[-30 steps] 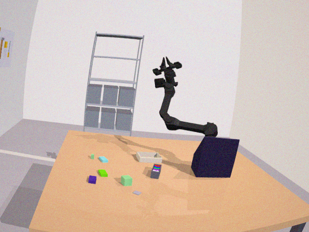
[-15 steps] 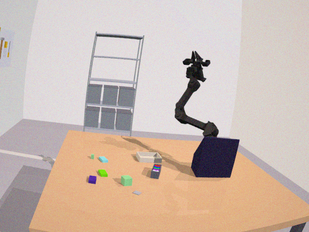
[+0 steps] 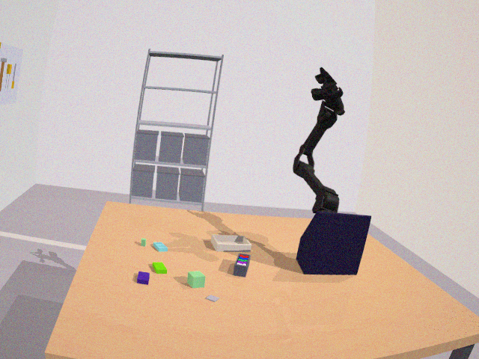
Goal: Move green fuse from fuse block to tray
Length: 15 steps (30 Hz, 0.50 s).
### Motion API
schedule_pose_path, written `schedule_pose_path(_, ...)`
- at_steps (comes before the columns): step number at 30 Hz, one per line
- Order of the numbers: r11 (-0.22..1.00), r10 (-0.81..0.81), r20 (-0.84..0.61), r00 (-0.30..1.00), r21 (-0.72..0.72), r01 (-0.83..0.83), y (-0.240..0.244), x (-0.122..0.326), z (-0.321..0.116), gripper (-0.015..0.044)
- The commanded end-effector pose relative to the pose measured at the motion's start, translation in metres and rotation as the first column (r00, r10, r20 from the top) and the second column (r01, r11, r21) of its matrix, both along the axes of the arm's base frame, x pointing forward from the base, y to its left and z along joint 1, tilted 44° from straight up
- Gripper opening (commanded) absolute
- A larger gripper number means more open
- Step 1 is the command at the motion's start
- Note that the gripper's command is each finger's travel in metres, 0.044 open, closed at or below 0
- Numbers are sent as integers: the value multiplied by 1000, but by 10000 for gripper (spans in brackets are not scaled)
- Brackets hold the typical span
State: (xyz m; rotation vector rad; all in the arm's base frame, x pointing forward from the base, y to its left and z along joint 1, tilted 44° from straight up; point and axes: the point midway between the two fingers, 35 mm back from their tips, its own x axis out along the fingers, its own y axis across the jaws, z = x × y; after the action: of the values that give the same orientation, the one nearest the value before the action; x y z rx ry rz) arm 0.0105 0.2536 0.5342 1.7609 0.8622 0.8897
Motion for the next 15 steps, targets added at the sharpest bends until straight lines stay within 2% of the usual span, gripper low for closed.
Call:
schedule_pose_path(1,985,-81,115,990,-141,97,34,11,-29,70)
schedule_pose_path(9,880,-170,297,940,-383,280,84,54,-89,70)
schedule_pose_path(15,707,-171,415,893,-580,405,107,103,-151,70)
